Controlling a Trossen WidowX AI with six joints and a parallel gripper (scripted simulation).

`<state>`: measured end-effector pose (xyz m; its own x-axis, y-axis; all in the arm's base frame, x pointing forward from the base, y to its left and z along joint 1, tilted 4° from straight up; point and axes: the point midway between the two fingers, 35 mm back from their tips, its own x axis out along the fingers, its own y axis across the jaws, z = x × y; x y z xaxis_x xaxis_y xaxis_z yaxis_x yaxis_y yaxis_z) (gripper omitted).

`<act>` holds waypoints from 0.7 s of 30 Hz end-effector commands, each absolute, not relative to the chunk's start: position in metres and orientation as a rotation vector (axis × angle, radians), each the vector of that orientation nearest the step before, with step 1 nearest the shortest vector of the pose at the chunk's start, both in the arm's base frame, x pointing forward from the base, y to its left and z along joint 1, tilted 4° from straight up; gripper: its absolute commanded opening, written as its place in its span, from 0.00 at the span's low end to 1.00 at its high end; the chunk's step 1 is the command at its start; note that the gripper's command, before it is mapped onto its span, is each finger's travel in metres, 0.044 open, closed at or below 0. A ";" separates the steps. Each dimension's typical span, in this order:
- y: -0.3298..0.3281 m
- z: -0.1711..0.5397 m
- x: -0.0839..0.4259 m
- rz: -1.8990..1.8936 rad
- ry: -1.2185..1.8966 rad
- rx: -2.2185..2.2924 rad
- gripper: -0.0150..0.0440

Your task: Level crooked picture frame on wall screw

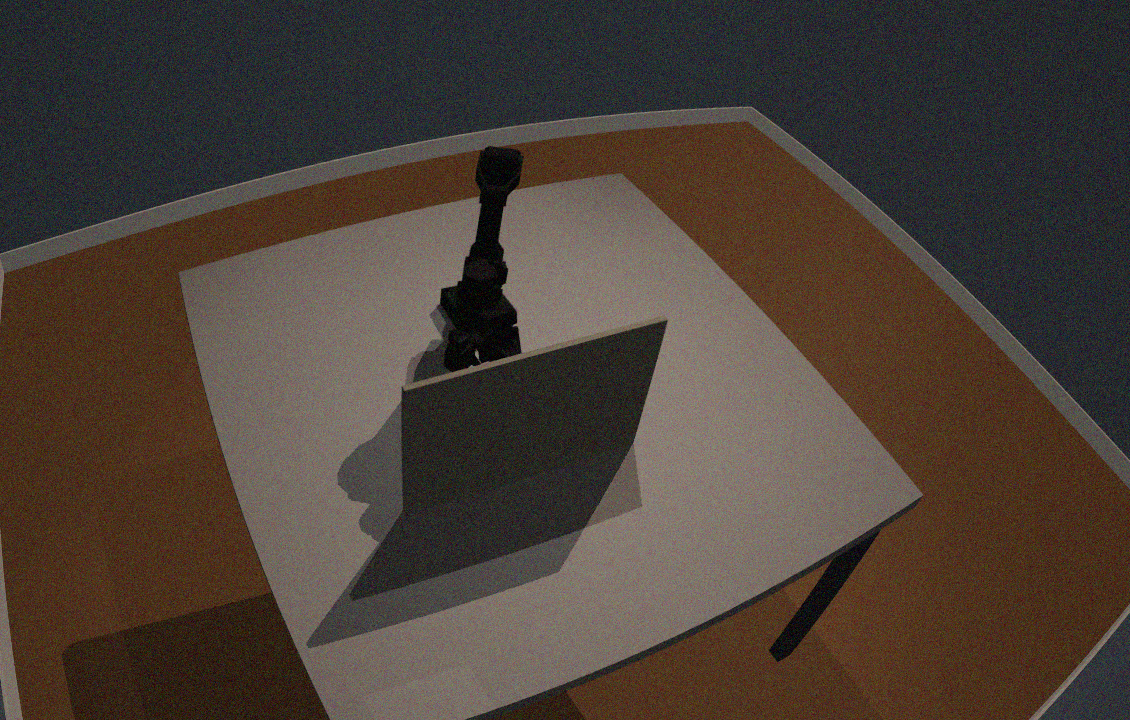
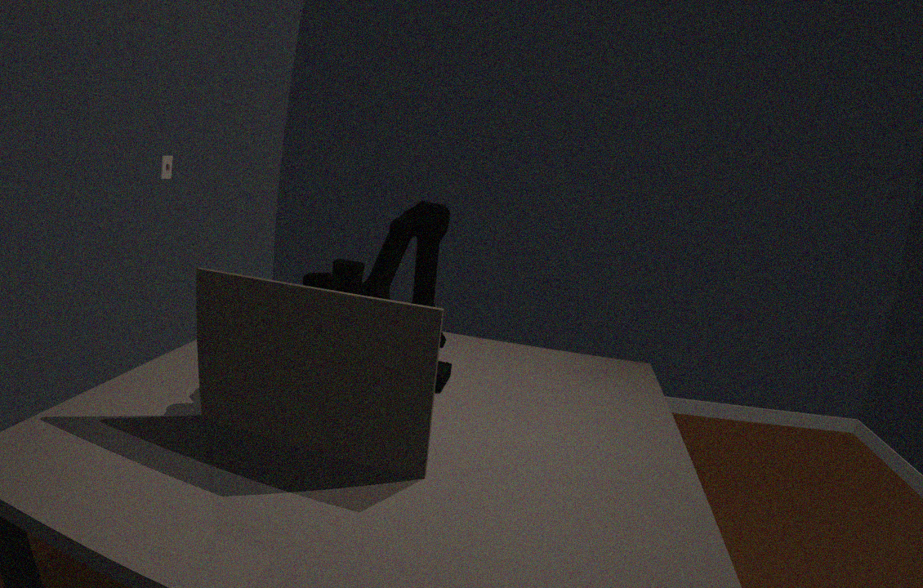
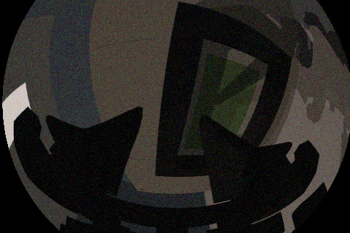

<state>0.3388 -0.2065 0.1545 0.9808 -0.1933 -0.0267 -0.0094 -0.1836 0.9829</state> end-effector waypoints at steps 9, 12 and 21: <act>-0.207 0.155 0.339 -0.167 -0.156 1.755 0.35; -0.207 0.155 0.339 -0.167 -0.156 1.755 0.32; -0.207 0.155 0.339 -0.167 -0.156 1.755 0.25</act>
<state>0.3388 -0.2067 0.1549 0.9807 -0.1938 -0.0254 -0.0108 -0.1835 0.9830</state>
